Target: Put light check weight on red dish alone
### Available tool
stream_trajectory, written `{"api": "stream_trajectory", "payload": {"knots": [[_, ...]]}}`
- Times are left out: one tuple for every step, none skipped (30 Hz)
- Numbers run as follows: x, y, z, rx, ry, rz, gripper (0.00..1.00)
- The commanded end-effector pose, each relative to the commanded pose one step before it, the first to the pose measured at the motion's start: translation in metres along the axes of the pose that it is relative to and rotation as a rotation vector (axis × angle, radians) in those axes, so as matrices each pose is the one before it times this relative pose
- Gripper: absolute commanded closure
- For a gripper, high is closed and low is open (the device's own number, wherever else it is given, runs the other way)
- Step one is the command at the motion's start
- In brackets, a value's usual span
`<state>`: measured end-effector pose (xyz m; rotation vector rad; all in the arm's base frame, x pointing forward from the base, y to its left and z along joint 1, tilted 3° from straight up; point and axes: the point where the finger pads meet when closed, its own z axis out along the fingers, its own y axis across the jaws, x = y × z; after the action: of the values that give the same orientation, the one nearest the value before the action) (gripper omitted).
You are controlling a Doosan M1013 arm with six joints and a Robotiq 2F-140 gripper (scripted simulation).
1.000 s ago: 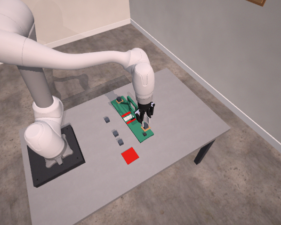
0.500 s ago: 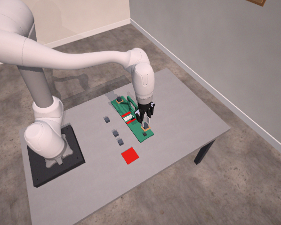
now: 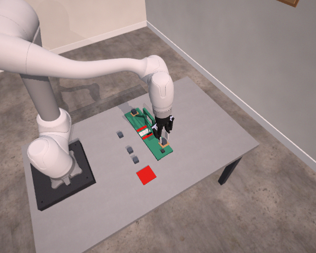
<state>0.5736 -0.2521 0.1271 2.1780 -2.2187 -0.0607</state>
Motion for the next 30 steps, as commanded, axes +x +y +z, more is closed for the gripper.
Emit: {"api": "stream_trajectory", "payload": {"knots": [[-0.00002,0.00001,0.00494,0.00018,-0.00009,-0.00003,0.65],[0.0,0.0,0.00212,0.0,0.0,0.0,0.65],[0.0,0.0,0.00219,0.0,0.0,0.0,0.65],[0.0,0.0,0.00223,0.0,0.0,0.0,0.65],[0.0,0.0,0.0,0.0,0.0,0.0,0.65],[0.0,0.0,0.0,0.0,0.0,0.0,0.65],[0.0,0.0,0.00223,0.0,0.0,0.0,0.65],[0.0,0.0,0.00219,0.0,0.0,0.0,0.65],[0.0,0.0,0.00212,0.0,0.0,0.0,0.65],[0.0,0.0,0.002,0.0,0.0,0.0,0.65],[0.0,0.0,0.00185,0.0,0.0,0.0,0.65],[0.0,0.0,0.00168,0.0,0.0,0.0,0.65],[0.0,0.0,0.00147,0.0,0.0,0.0,0.65],[0.0,0.0,0.00126,0.0,0.0,0.0,0.65],[0.0,0.0,0.00103,0.0,0.0,0.0,0.65],[0.0,0.0,0.0008,0.0,0.0,0.0,0.65],[0.0,0.0,0.00058,0.0,0.0,0.0,0.65],[0.0,0.0,0.00038,0.0,0.0,0.0,0.65],[0.0,0.0,0.00021,0.0,0.0,0.0,0.65],[0.0,0.0,0.00008,0.0,0.0,0.0,0.65],[0.0,0.0,0.00001,0.0,0.0,0.0,0.65],[0.0,0.0,0.0,0.0,0.0,0.0,0.65],[0.0,0.0,0.0,0.0,0.0,0.0,0.65],[0.0,0.0,0.0,0.0,0.0,0.0,0.65],[0.0,0.0,0.0,0.0,0.0,0.0,0.65],[0.0,0.0,0.0,0.0,0.0,0.0,0.65],[0.0,0.0,0.0,0.0,0.0,0.0,0.65],[0.0,0.0,0.0,0.0,0.0,0.0,0.65],[0.0,0.0,0.0,0.0,0.0,0.0,0.65],[0.0,0.0,0.0,0.0,0.0,0.0,0.65]]}}
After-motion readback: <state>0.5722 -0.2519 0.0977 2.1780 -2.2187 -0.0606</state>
